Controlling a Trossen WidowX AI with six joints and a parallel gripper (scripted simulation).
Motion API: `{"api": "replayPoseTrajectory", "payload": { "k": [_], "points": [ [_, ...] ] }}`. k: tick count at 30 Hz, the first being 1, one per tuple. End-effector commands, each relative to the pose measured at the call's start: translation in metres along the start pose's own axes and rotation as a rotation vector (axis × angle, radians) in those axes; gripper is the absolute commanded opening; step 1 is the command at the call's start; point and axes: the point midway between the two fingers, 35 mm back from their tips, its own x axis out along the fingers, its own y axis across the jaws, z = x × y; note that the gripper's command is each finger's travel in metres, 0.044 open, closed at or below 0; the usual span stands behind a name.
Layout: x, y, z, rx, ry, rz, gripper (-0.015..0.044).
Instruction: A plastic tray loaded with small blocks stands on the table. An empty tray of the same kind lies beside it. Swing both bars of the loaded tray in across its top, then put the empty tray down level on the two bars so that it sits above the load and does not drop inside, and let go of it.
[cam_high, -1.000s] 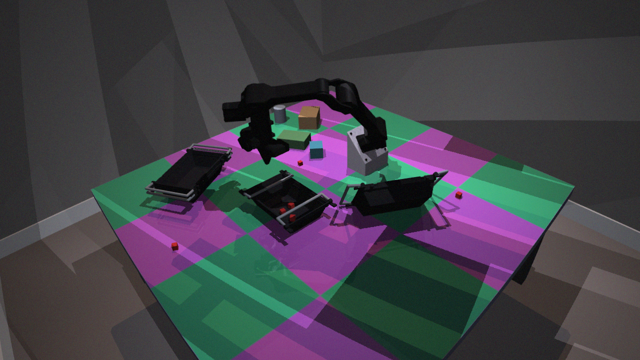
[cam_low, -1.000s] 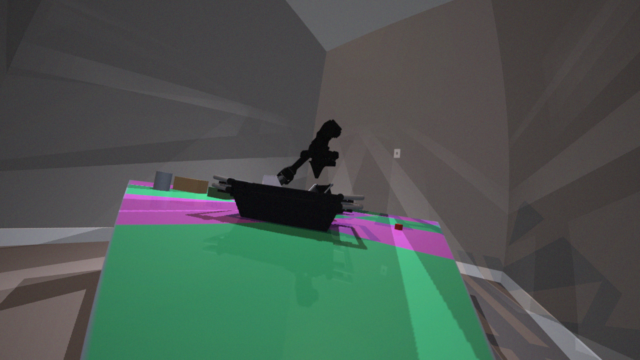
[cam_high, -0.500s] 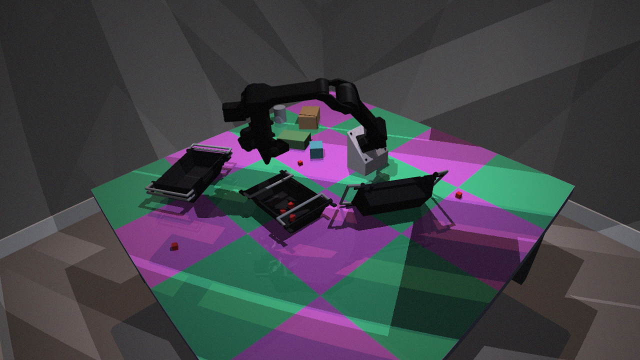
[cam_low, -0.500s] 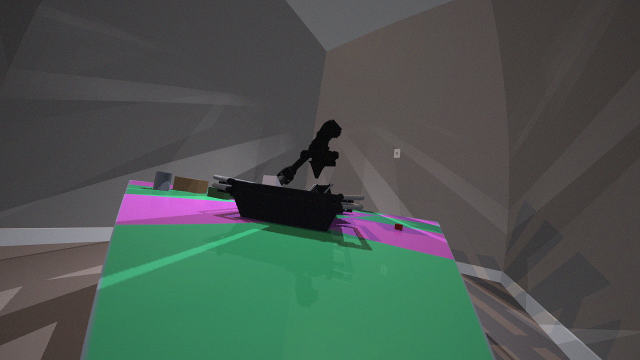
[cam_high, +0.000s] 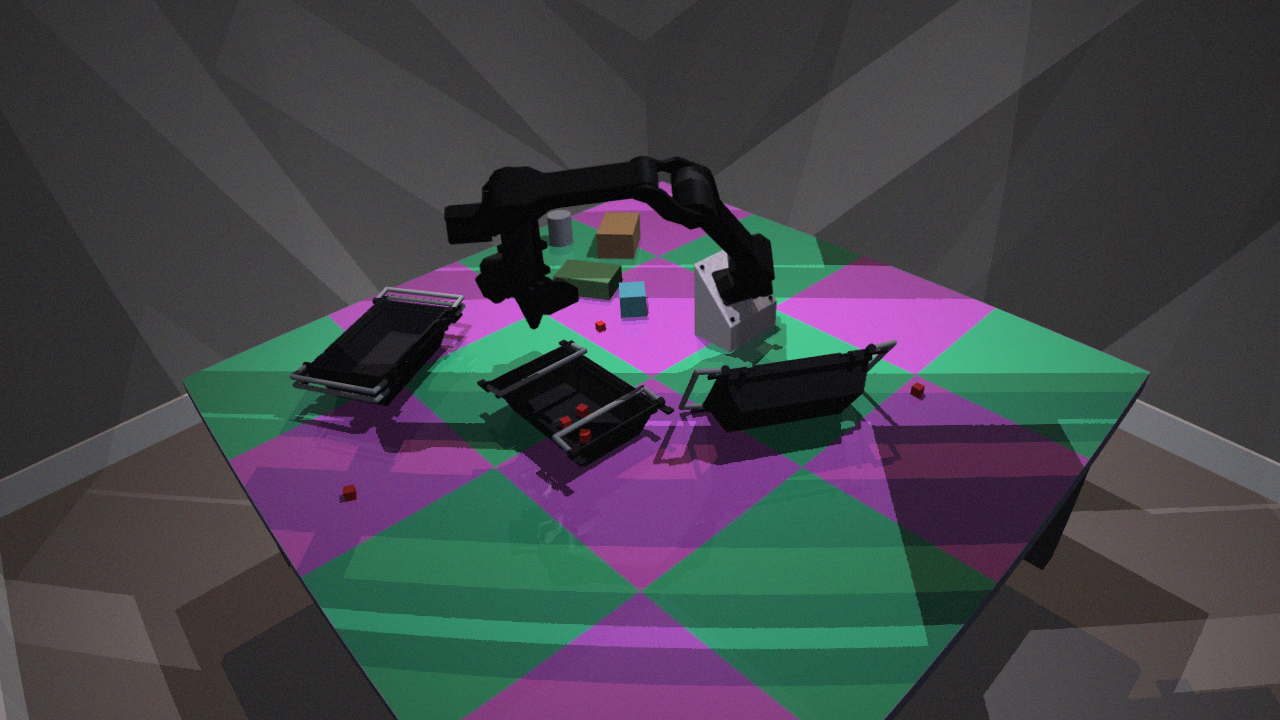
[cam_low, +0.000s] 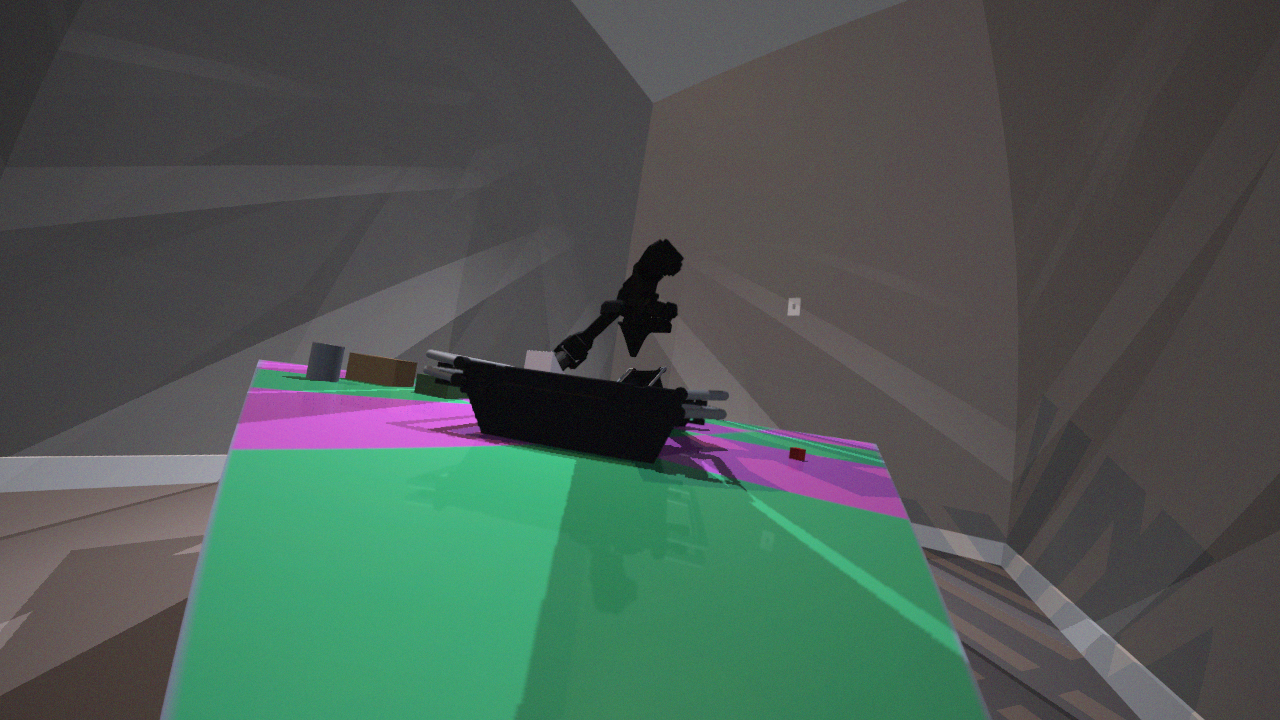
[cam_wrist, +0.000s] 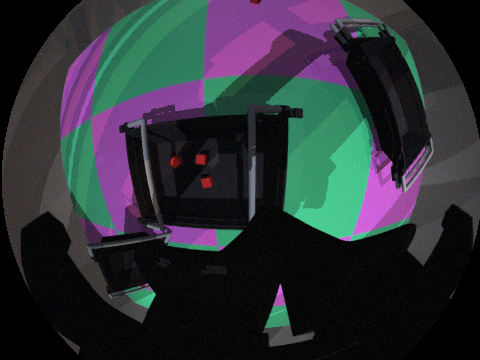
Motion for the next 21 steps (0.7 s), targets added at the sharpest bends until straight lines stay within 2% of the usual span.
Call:
{"api": "replayPoseTrajectory", "payload": {
  "k": [1,6,21],
  "points": [
    [0.0,0.0,0.0,0.005,-0.003,0.002,0.0],
    [-0.001,0.009,0.0,0.01,0.0,-0.004,0.0],
    [-0.008,0.086,-0.006,0.1,-0.001,-0.031,0.0]
  ]
}}
